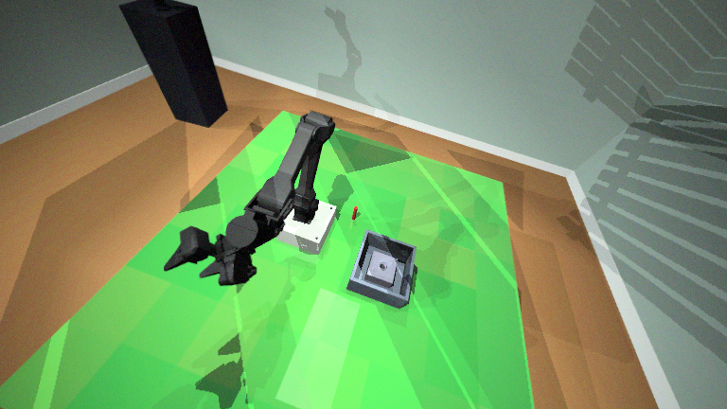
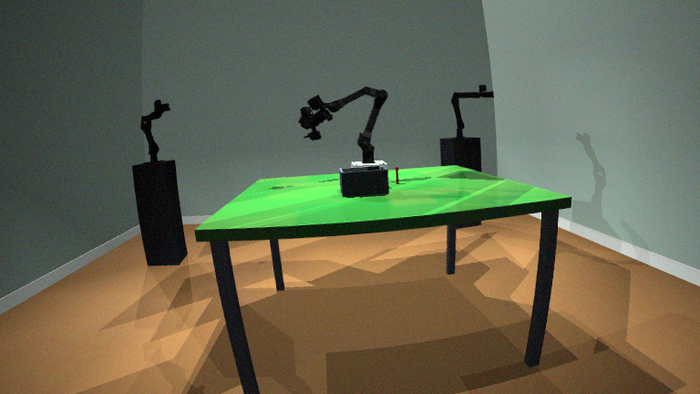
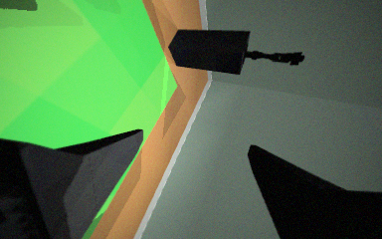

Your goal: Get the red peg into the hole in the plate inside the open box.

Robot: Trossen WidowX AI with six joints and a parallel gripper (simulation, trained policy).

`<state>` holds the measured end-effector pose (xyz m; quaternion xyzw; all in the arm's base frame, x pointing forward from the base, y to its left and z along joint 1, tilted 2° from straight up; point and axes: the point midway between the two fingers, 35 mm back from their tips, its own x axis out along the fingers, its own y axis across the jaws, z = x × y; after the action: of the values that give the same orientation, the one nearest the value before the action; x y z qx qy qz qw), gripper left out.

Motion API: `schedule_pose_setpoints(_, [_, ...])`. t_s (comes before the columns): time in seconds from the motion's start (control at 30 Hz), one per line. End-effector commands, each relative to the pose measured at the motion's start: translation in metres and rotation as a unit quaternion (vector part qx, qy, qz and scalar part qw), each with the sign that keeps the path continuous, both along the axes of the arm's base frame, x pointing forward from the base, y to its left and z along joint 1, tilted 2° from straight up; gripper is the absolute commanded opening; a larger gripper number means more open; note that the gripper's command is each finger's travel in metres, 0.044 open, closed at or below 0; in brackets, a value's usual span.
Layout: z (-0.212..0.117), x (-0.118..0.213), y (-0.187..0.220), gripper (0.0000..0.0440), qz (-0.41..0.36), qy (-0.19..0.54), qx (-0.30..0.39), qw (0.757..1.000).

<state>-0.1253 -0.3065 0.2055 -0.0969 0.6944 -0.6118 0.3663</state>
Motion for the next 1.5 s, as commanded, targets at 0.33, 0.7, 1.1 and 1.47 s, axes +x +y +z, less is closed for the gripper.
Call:
schedule_pose_setpoints(0.33, [-0.035,0.123,-0.016,0.0440,0.091,-0.133,0.022,0.987])
schedule_pose_setpoints(0.7, [-0.051,0.225,0.014,0.0440,0.147,-0.225,0.066,0.961])
schedule_pose_setpoints(1.1, [-0.060,0.312,0.083,0.0440,0.180,-0.304,0.128,0.927])
schedule_pose_setpoints(1.47, [-0.066,0.360,0.168,0.0440,0.176,-0.351,0.189,0.900])
